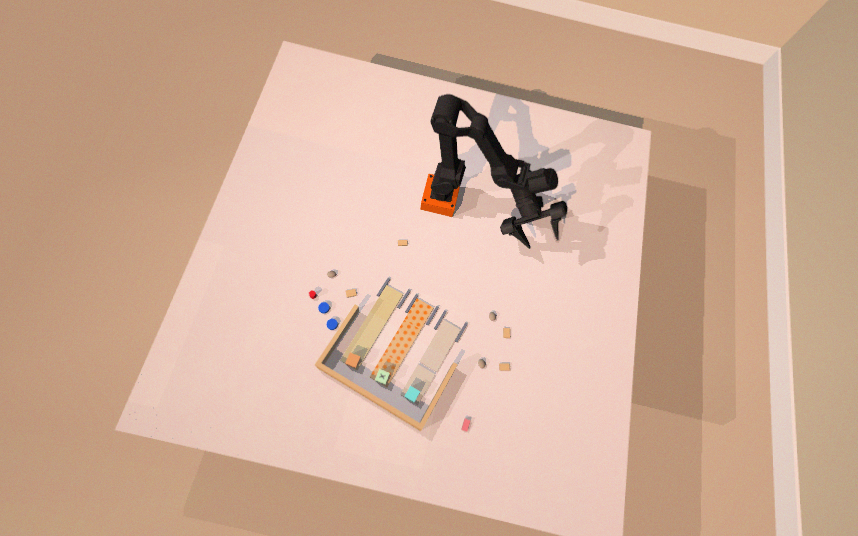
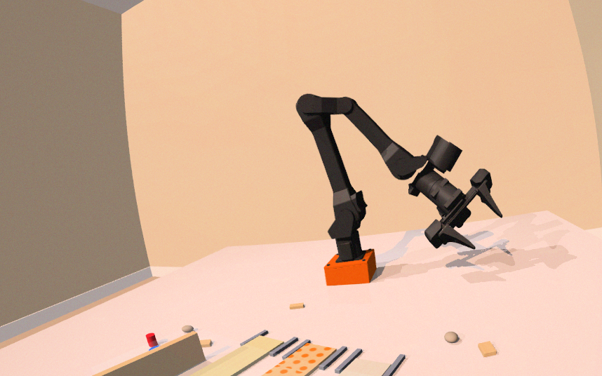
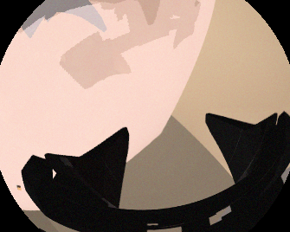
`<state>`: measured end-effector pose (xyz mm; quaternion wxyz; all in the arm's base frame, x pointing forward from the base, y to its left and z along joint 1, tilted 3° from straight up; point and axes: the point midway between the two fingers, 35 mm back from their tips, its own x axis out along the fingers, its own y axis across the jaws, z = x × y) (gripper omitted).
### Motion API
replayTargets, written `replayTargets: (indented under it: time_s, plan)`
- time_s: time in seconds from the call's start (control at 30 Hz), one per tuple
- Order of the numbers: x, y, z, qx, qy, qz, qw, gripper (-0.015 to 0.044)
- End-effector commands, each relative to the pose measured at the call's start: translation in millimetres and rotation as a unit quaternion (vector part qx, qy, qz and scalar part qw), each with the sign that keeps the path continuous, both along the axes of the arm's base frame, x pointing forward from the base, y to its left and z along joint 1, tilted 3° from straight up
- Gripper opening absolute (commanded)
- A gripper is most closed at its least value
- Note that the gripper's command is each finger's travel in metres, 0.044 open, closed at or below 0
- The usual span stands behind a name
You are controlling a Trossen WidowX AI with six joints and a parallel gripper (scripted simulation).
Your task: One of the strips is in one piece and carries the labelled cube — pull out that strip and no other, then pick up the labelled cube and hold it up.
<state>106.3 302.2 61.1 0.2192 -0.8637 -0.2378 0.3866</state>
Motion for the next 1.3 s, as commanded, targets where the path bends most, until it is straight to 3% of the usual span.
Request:
replayTargets:
  time_s: [0.0, 0.17, 0.37, 0.63, 0.9, 0.97, 1.27]
  plan:
    - [38, -13, 13, 0.069, 0.066, -0.106, 0.990, 0.0400]
    - [92, -45, 30, 0.186, 0.156, -0.269, 0.932, 0.0400]
    - [148, -100, 53, 0.343, 0.236, -0.446, 0.792, 0.0400]
    - [194, -195, 85, 0.547, 0.282, -0.600, 0.510, 0.0400]
    - [201, -295, 116, 0.709, 0.265, -0.629, 0.179, 0.0400]
    - [200, -303, 119, 0.719, 0.261, -0.626, 0.151, 0.0400]
    - [200, -303, 119, 0.719, 0.261, -0.626, 0.151, 0.0400]
